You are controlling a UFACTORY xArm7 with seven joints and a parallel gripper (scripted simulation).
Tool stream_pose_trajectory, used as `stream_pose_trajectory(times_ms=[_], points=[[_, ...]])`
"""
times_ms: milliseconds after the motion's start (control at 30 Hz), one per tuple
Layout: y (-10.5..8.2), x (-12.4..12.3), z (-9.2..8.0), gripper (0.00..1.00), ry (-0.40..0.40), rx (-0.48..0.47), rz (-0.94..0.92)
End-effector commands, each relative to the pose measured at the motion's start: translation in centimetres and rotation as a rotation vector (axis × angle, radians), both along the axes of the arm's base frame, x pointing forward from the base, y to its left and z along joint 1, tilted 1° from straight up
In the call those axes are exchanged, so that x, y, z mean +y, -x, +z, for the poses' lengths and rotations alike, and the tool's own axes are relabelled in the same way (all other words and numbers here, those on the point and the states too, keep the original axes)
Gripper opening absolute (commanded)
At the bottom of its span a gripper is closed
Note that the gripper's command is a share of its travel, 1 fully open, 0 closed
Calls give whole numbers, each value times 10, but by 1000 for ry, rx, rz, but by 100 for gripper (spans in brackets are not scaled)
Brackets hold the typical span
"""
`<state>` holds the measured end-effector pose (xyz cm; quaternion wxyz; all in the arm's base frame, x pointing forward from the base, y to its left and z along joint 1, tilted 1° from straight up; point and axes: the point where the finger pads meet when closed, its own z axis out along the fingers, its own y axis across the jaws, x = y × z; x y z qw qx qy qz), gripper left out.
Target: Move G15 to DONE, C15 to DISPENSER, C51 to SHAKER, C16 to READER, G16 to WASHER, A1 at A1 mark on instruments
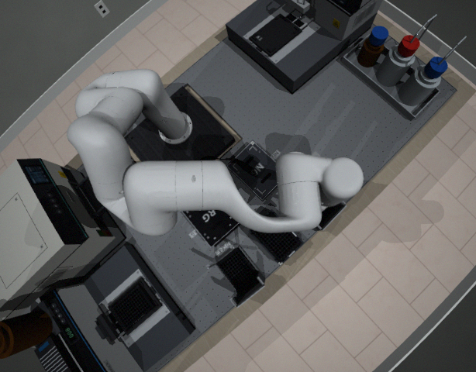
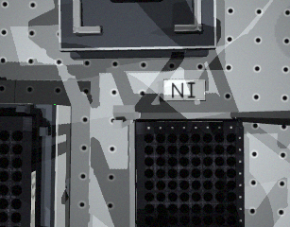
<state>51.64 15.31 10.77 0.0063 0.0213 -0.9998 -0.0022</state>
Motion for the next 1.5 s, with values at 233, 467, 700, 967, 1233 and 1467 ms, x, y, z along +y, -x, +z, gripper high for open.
stream_pose_trajectory(times_ms=[233, 467, 700, 967, 1233, 1467], points=[[-1, 1, -10, 100, -2, -5, 0], [-1, 1, -19, 100, -2, -5, 0], [-1, 1, -26, 100, -2, -5, 0], [-1, 1, -36, 100, -2, -5, 0], [-1, 1, -44, 100, -2, -5, 0], [-1, 1, -54, 100, -2, -5, 0]])
